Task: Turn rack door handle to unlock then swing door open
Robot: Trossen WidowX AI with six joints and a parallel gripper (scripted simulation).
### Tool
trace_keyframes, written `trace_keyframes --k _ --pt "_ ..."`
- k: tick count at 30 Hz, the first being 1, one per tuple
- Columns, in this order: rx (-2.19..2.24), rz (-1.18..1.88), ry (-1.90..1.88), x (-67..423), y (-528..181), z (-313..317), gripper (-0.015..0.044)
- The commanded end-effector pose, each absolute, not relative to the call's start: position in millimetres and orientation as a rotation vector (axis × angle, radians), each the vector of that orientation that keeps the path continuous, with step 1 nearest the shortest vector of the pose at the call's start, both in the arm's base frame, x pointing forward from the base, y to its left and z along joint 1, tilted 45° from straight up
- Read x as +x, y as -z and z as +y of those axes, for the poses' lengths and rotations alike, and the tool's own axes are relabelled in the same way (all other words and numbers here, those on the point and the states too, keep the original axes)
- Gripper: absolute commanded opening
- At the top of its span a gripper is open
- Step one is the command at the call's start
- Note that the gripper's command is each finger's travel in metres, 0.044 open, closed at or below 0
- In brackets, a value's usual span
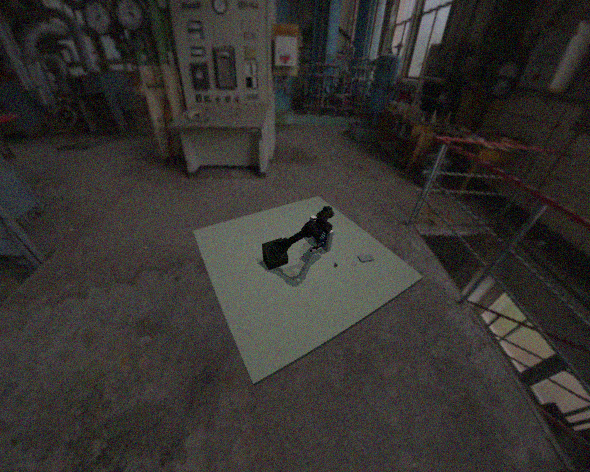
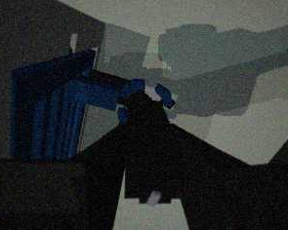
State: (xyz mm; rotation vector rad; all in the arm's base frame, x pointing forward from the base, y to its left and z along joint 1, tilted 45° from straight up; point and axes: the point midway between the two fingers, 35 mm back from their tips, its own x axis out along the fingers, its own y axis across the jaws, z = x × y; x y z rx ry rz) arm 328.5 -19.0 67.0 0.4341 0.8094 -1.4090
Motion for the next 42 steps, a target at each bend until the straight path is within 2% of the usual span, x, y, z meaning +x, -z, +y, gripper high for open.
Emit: trace_keyframes --k 1,9,20,30,33,42 --pt "0.601 0.657 1.503 328.8 -67.1 -19.3 0.0020" --pt "0.873 0.386 1.635 328.8 -67.3 -19.4 0.0020" --pt "0.879 0.380 1.637 328.8 -67.3 -19.4 0.0020" --pt "0.879 0.380 1.637 328.8 -67.3 -19.4 0.0282" --pt "0.854 0.405 1.627 328.8 -67.3 -19.4 0.0292" --pt "0.523 0.729 1.461 328.8 -67.3 -19.4 0.0292"
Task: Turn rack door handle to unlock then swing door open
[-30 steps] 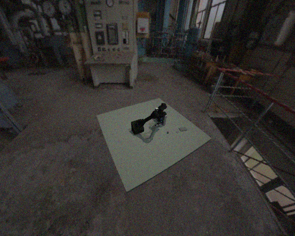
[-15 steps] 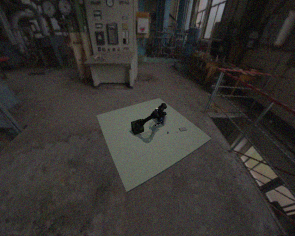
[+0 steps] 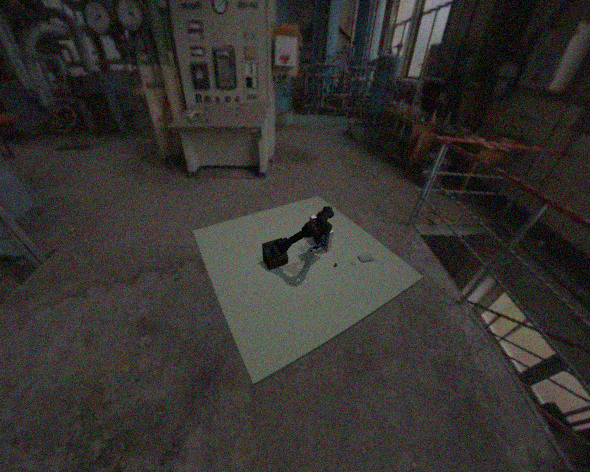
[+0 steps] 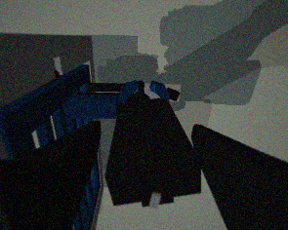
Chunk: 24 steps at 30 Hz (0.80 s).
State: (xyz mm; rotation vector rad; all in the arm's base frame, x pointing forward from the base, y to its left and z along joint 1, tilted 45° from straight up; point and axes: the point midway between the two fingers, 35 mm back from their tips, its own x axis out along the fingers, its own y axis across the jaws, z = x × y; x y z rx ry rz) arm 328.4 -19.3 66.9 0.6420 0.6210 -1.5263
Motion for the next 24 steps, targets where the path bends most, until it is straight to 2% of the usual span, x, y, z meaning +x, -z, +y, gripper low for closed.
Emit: trace_keyframes --k 1,24 --pt "0.485 0.763 1.439 328.8 -67.3 -19.4 0.0292" --pt "-0.395 1.412 0.797 329.0 -67.2 -19.4 0.0292"
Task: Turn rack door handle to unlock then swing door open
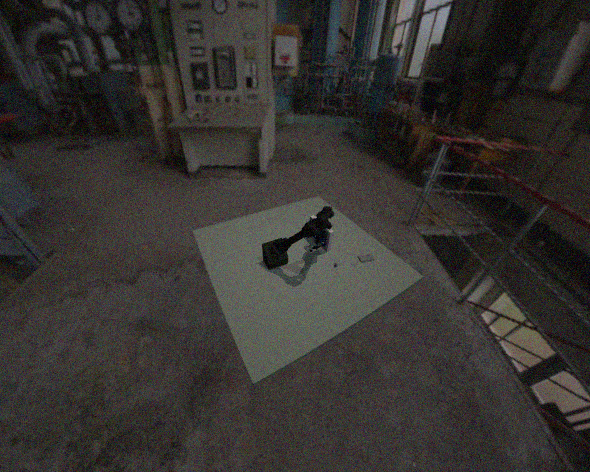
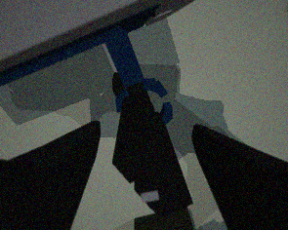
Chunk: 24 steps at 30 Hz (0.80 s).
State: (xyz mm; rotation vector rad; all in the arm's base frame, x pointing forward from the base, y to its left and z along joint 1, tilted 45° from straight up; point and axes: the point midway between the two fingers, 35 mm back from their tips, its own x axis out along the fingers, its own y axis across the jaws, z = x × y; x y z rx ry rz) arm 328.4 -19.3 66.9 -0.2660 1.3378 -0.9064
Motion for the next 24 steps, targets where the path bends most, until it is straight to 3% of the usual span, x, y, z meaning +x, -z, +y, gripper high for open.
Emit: trace_keyframes --k 1,24 --pt "-0.433 1.434 0.763 329.0 -67.2 -19.4 0.0292" --pt "-1.285 1.768 -0.144 328.8 -67.3 -19.4 0.0292"
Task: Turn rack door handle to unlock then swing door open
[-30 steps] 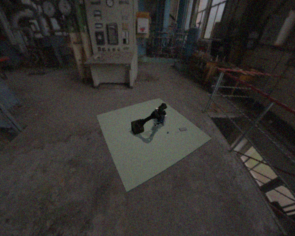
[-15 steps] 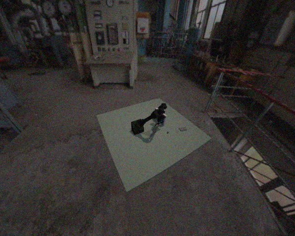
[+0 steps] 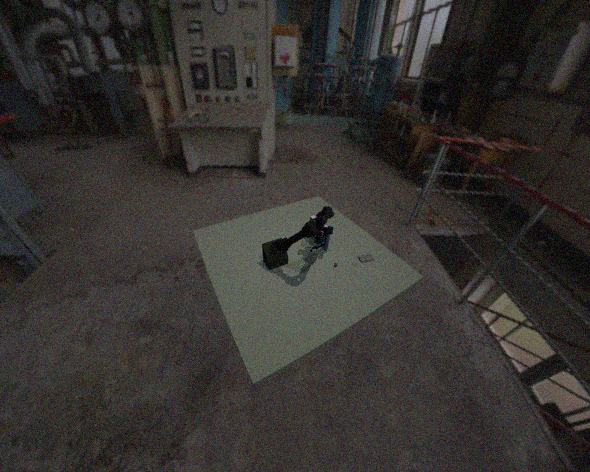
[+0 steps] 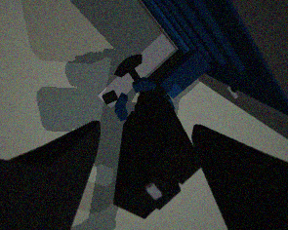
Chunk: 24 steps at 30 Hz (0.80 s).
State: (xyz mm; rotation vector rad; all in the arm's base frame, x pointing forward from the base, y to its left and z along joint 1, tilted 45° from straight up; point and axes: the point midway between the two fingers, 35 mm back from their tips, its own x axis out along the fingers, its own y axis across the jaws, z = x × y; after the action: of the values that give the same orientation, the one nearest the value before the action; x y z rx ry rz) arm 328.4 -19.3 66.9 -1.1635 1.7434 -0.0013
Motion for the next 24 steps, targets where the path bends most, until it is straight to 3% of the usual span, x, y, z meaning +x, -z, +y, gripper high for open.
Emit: trace_keyframes --k 1,16,24 --pt "-1.320 1.774 -0.188 328.8 -67.3 -19.4 0.0292" --pt "-1.814 1.769 -0.906 328.7 -67.3 -19.4 0.0292" --pt "-1.834 1.764 -0.940 328.7 -67.3 -19.4 0.0292"
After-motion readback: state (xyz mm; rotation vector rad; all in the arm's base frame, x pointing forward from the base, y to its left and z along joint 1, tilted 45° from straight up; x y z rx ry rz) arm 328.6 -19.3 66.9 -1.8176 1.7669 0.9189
